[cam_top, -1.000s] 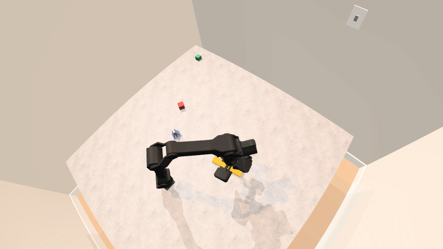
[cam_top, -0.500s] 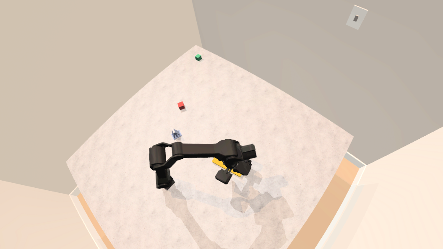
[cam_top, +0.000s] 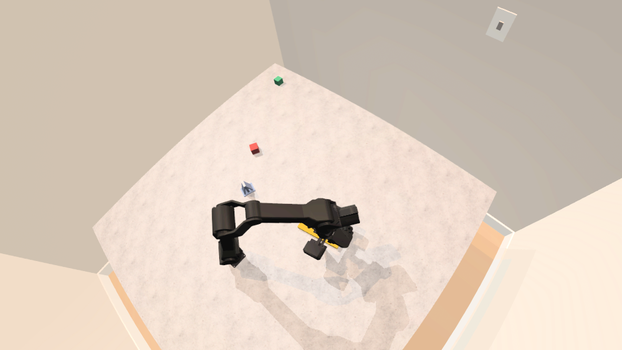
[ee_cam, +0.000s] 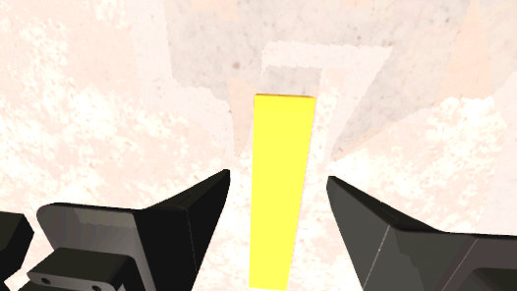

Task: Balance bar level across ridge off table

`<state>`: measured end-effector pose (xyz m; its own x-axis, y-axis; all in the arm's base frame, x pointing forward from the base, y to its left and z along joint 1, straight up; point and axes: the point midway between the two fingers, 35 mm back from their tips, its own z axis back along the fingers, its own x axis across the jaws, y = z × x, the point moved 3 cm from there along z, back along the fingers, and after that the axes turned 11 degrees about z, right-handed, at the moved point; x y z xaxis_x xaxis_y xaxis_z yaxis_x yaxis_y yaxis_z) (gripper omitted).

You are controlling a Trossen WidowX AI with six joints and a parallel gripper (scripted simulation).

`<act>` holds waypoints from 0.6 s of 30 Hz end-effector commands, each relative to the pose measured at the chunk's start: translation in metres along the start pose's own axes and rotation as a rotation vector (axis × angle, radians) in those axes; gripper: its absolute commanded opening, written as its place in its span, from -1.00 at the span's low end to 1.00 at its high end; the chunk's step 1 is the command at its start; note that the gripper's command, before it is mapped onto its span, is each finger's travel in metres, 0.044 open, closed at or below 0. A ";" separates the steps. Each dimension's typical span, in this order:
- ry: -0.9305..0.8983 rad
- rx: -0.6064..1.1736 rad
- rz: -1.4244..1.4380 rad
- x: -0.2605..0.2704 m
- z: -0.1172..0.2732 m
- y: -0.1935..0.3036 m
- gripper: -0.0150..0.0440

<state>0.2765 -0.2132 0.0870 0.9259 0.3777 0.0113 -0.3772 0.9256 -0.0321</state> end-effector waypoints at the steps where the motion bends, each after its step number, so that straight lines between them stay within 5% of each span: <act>1: -0.004 0.006 -0.006 0.000 -0.007 0.001 0.58; 14: -0.004 0.006 -0.006 0.000 -0.007 0.001 0.58; 18: 0.002 0.004 0.000 0.000 -0.007 0.001 0.22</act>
<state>0.2759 -0.2128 0.0802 0.9259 0.3777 0.0085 -0.3773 0.9257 -0.0281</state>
